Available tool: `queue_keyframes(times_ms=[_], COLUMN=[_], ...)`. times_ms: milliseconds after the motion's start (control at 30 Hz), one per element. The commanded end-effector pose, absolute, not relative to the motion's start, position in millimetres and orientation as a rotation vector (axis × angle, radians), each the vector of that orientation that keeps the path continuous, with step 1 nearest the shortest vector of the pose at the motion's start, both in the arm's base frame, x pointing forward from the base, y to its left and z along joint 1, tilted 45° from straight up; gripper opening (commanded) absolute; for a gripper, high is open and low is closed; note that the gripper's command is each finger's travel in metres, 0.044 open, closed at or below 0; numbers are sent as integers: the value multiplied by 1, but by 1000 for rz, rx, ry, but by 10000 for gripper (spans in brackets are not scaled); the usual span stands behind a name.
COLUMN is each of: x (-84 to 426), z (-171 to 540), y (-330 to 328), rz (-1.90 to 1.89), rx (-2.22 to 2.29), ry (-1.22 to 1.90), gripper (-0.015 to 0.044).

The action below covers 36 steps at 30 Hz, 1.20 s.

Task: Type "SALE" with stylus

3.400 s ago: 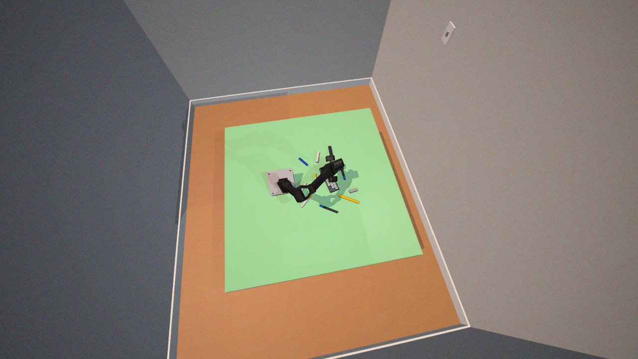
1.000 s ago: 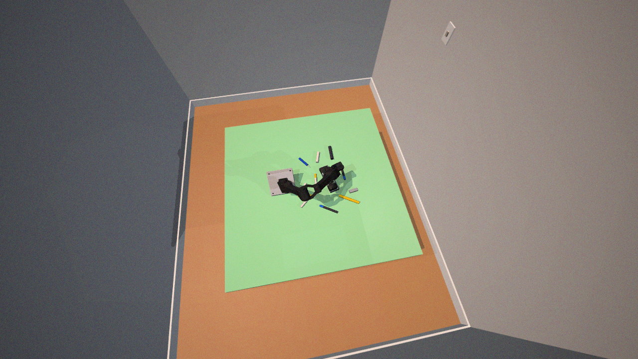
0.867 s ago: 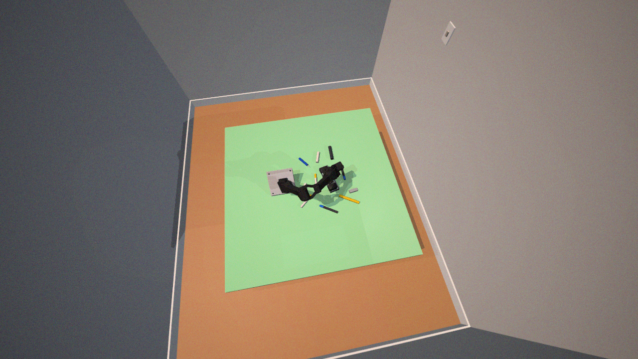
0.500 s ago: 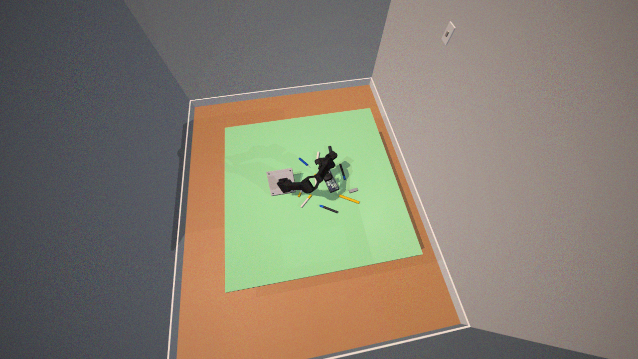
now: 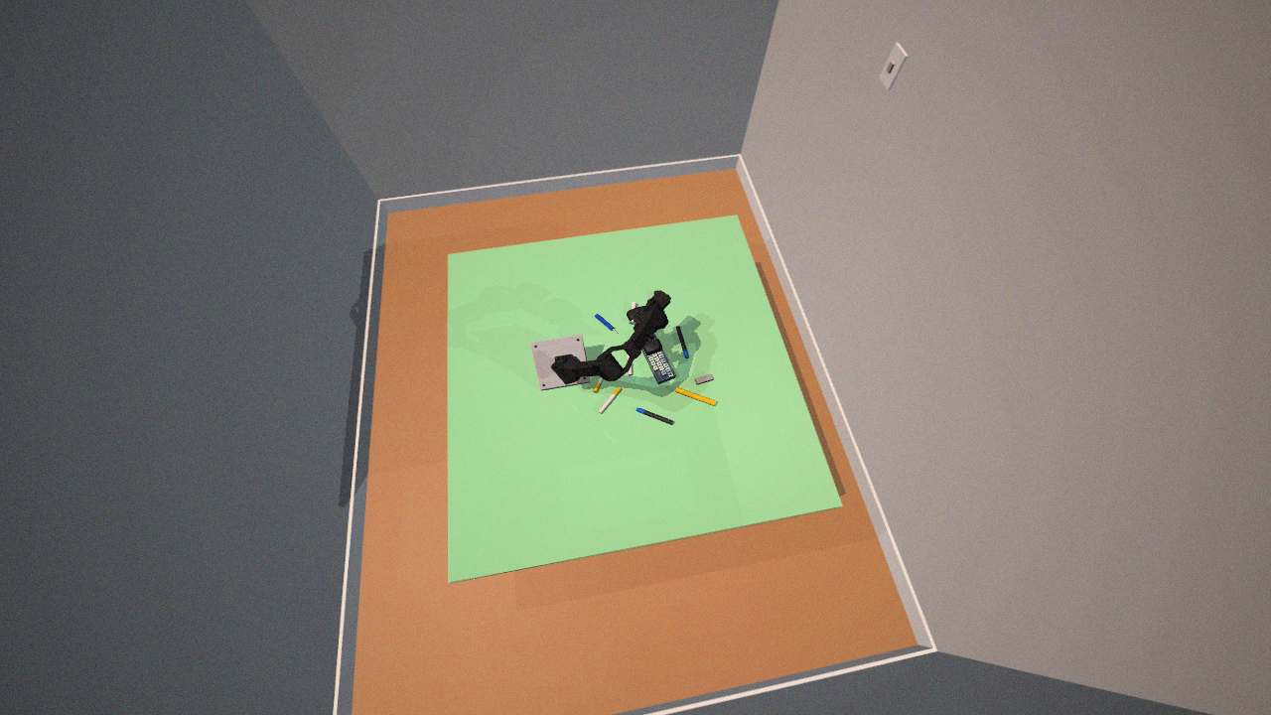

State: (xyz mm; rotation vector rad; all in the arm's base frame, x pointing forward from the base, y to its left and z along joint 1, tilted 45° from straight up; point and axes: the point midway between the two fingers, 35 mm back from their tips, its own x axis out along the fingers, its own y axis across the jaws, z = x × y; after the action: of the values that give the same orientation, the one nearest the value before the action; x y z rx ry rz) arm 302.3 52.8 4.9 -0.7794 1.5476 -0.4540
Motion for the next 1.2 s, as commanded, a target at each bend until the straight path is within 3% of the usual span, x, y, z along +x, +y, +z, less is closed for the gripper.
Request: queue_keyframes(times_ms=[0, 233, 367, 500, 867, 1067, 1167], x=[302, 304, 304, 304, 304, 293, 276], z=[20, 16, 16, 16, 16, -4, -27], y=[66, 64, 63, 63, 63, 83, 105], rz=[-458, -454, -454, -454, -454, -580, -726], rx=[-769, -773, -775, -775, -775, -708, -627], ry=[1546, 1541, 1541, 1541, 1541, 1477, 1373], gripper=[0, 0, 105, 0, 0, 150, 150])
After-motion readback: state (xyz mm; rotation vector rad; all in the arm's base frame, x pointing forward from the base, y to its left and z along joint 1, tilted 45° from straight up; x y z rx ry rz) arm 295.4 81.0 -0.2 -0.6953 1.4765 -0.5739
